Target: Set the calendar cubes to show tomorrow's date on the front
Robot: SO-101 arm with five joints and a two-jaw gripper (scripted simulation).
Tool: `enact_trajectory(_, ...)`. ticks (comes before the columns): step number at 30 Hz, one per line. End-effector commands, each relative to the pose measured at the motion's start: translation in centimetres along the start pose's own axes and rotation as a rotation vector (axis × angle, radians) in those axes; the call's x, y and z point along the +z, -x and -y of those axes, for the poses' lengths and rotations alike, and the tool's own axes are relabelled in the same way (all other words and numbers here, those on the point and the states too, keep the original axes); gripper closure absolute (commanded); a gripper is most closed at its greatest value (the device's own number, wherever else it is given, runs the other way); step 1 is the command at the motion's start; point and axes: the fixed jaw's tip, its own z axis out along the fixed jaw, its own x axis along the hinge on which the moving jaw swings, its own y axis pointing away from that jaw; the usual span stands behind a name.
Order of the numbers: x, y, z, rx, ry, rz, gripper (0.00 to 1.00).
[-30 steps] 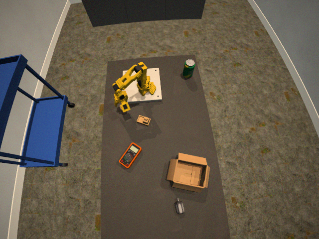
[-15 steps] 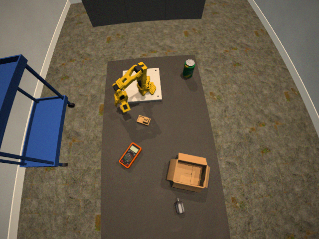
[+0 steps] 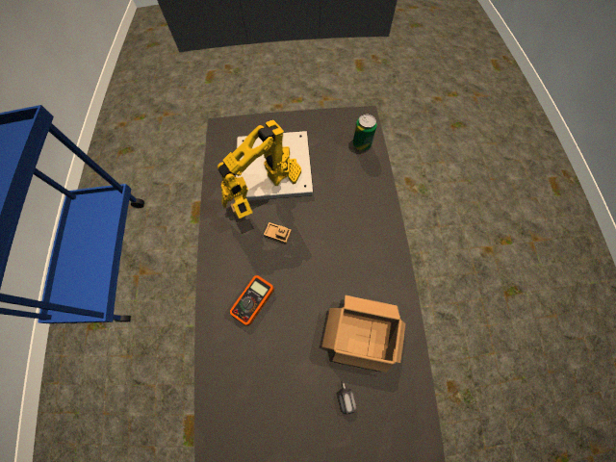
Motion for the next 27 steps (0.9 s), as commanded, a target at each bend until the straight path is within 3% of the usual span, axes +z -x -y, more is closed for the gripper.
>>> enact_trajectory(1,0.7,0.2,-0.2,-0.004,0.015,-0.002,0.65)
enact_trajectory(27,3.7,0.1,-0.4,-0.004,0.015,-0.002,0.65)
